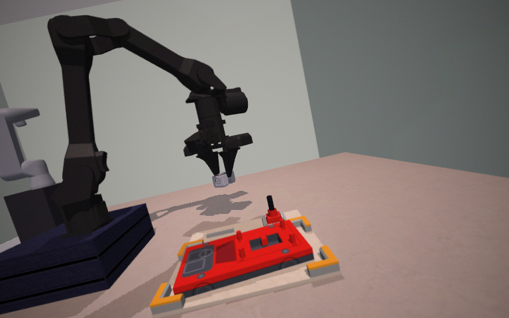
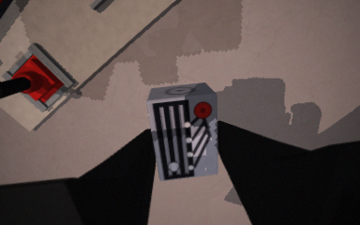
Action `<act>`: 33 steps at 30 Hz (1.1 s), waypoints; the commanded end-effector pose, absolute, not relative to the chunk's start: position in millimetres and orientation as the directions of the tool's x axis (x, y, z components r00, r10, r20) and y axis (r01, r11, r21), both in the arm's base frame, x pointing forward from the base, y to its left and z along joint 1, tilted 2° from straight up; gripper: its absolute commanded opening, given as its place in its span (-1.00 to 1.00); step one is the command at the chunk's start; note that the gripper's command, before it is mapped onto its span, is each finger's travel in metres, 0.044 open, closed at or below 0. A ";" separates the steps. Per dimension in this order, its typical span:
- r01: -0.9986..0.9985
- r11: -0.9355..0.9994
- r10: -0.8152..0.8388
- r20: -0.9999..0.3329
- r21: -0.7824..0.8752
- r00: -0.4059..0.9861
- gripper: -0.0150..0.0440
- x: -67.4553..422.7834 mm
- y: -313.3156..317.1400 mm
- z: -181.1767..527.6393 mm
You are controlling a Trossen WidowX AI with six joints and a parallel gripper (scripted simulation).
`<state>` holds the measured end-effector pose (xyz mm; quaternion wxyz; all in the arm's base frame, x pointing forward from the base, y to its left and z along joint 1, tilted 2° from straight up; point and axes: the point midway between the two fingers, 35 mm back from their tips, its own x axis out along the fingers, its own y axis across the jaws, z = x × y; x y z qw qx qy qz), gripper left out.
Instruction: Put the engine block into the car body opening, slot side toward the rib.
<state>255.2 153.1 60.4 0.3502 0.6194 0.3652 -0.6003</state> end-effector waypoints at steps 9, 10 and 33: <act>0.874 -0.486 0.040 -0.999 -0.001 0.021 -0.49 251.7 147.5 97.5; 0.874 -0.486 0.040 -0.999 -0.001 0.021 -0.49 251.6 147.3 98.0; 0.998 0.051 0.034 -0.999 0.025 0.023 -0.49 288.0 104.1 77.4</act>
